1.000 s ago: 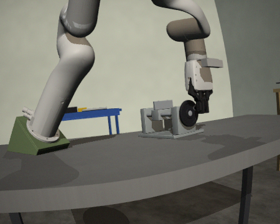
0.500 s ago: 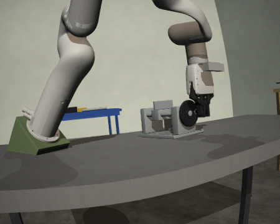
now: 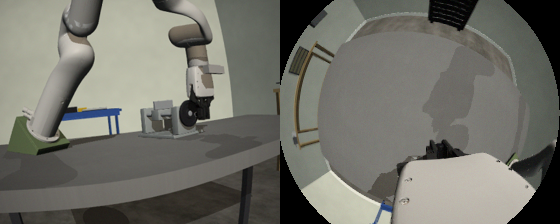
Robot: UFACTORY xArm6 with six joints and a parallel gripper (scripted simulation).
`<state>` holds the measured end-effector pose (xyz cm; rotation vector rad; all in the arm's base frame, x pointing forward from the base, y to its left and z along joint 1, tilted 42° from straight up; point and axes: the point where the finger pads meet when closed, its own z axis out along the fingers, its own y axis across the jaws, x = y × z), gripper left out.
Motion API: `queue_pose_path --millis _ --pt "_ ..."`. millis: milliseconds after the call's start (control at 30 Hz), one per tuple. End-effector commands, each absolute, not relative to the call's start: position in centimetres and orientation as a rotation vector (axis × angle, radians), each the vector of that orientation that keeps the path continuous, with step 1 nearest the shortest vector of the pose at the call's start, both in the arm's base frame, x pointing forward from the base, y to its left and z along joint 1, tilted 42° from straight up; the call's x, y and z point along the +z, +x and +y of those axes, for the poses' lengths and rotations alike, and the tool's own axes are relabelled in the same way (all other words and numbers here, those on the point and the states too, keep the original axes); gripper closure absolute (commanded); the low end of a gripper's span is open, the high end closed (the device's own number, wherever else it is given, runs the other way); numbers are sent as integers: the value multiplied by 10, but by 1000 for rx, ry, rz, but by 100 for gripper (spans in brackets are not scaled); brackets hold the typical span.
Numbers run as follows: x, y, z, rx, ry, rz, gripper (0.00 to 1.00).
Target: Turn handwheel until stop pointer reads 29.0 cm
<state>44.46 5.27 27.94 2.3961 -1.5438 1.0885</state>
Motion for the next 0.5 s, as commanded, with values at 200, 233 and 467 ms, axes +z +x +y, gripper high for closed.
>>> queue_pose_path --millis 200,233,467 --pt "277 446 51 1090 2395 -1544 94" --pt "277 446 51 1090 2395 -1544 94" --pt "276 446 50 1090 2395 -1544 94"
